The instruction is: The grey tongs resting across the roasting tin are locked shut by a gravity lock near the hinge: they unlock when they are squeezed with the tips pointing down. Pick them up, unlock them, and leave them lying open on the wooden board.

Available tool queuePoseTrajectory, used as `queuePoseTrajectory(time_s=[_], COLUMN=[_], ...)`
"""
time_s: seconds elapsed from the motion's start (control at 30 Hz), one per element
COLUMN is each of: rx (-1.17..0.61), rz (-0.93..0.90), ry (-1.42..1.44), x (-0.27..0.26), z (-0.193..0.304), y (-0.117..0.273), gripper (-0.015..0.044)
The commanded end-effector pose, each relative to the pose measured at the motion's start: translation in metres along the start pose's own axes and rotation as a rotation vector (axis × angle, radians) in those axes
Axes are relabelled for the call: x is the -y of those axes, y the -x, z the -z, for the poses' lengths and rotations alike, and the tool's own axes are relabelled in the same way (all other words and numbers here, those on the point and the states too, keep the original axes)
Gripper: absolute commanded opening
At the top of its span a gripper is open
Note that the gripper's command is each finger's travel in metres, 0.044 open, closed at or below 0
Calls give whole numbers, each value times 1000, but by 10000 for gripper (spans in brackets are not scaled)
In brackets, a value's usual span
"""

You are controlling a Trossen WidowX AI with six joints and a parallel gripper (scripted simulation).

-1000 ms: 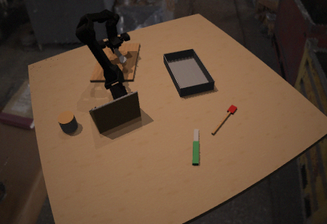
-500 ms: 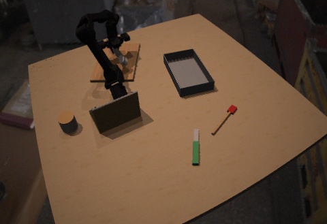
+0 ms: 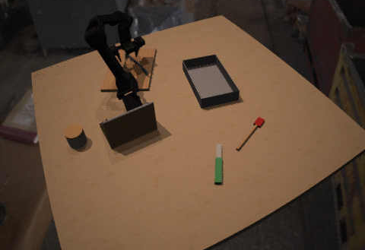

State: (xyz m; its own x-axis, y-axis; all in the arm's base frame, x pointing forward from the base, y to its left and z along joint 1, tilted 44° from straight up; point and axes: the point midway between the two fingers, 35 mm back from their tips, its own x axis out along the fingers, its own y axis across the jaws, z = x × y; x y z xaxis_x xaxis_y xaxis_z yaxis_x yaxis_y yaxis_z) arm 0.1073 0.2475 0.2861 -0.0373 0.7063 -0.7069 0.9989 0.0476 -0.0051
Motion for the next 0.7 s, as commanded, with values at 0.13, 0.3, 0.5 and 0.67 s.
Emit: queuePoseTrajectory(time_s=[0.13, 0.3, 0.5, 0.67], rx=[22, 37, 40, 38], rz=[9, 30, 60, 76], ry=[491, 1064, 1750, 2140], x=[18, 37, 60, 76], z=[5, 9, 13, 15], y=[4, 9, 18, 27], gripper=[440, 440, 440, 440])
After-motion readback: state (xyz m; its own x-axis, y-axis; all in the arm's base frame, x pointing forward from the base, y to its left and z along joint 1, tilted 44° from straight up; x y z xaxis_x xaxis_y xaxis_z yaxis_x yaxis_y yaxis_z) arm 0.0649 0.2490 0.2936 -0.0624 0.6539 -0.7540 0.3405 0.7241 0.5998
